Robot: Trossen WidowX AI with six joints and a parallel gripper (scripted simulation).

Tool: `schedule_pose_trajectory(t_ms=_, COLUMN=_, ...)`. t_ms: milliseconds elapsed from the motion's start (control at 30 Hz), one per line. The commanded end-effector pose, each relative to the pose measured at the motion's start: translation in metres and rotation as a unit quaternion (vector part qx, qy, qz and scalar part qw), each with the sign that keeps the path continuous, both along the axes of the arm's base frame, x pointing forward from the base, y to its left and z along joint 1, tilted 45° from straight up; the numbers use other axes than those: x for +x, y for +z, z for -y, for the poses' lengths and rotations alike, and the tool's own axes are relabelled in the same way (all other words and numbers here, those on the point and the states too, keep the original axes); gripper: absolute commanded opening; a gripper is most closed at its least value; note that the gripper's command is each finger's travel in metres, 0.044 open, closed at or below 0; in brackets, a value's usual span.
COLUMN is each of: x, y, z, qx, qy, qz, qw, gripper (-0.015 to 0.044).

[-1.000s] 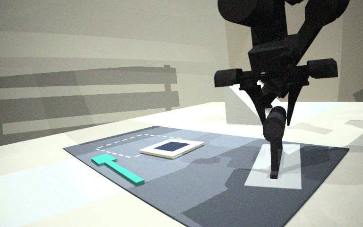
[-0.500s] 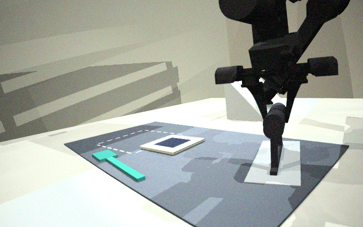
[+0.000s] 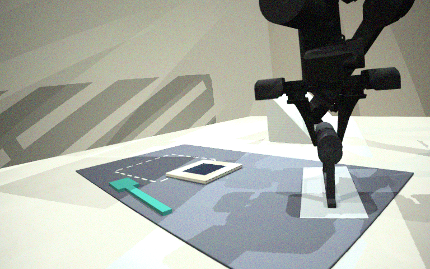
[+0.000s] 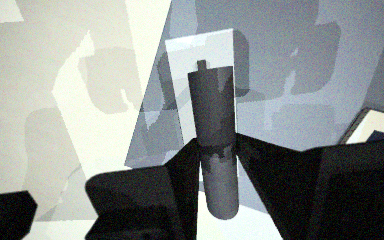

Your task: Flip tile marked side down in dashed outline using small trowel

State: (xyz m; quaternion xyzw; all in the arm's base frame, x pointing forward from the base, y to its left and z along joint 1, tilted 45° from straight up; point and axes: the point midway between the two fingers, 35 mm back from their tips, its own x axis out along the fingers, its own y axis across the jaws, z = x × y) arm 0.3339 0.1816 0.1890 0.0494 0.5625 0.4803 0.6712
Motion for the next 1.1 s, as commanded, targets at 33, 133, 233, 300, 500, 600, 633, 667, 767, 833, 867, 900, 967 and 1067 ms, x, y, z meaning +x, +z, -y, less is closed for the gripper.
schedule_pose_trajectory(t_ms=33, x=0.0003, y=-0.0003, z=0.0000, qx=0.007, qy=0.057, qz=0.058, qw=0.997, gripper=0.0130)
schedule_pose_trajectory(t_ms=133, x=0.0003, y=-0.0003, z=0.0000, qx=0.011, qy=0.088, qz=0.088, qw=0.992, gripper=0.0130)
schedule_pose_trajectory(t_ms=233, x=0.0003, y=-0.0003, z=0.0000, qx=0.015, qy=0.119, qz=0.119, qw=0.986, gripper=0.0130)
schedule_pose_trajectory(t_ms=300, x=0.0003, y=-0.0003, z=0.0000, qx=0.017, qy=0.139, qz=0.139, qw=0.980, gripper=0.0130)
schedule_pose_trajectory(t_ms=500, x=0.0003, y=-0.0003, z=0.0000, qx=0.025, qy=0.200, qz=0.199, qw=0.959, gripper=0.0130)
schedule_pose_trajectory(t_ms=600, x=0.0003, y=-0.0003, z=0.0000, qx=0.028, qy=0.222, qz=0.221, qw=0.949, gripper=0.0130)
schedule_pose_trajectory(t_ms=633, x=0.0003, y=-0.0003, z=0.0000, qx=0.029, qy=0.224, qz=0.223, qw=0.948, gripper=0.0130)
schedule_pose_trajectory(t_ms=667, x=0.0003, y=-0.0003, z=0.0000, qx=0.029, qy=0.224, qz=0.223, qw=0.948, gripper=0.0130)
schedule_pose_trajectory(t_ms=767, x=0.0003, y=-0.0003, z=0.0000, qx=0.029, qy=0.224, qz=0.223, qw=0.948, gripper=0.0130)
schedule_pose_trajectory(t_ms=833, x=0.0003, y=-0.0003, z=0.0000, qx=0.029, qy=0.224, qz=0.223, qw=0.948, gripper=0.0130)
schedule_pose_trajectory(t_ms=867, x=0.0003, y=-0.0003, z=0.0000, qx=0.029, qy=0.224, qz=0.223, qw=0.948, gripper=0.0130)
schedule_pose_trajectory(t_ms=900, x=0.0003, y=-0.0003, z=0.0000, qx=0.029, qy=0.224, qz=0.223, qw=0.948, gripper=0.0156)
schedule_pose_trajectory(t_ms=967, x=0.0003, y=-0.0003, z=0.0000, qx=0.029, qy=0.224, qz=0.223, qw=0.948, gripper=0.0209)
schedule_pose_trajectory(t_ms=1067, x=0.0003, y=-0.0003, z=0.0000, qx=0.029, qy=0.224, qz=0.223, qw=0.948, gripper=0.0270)
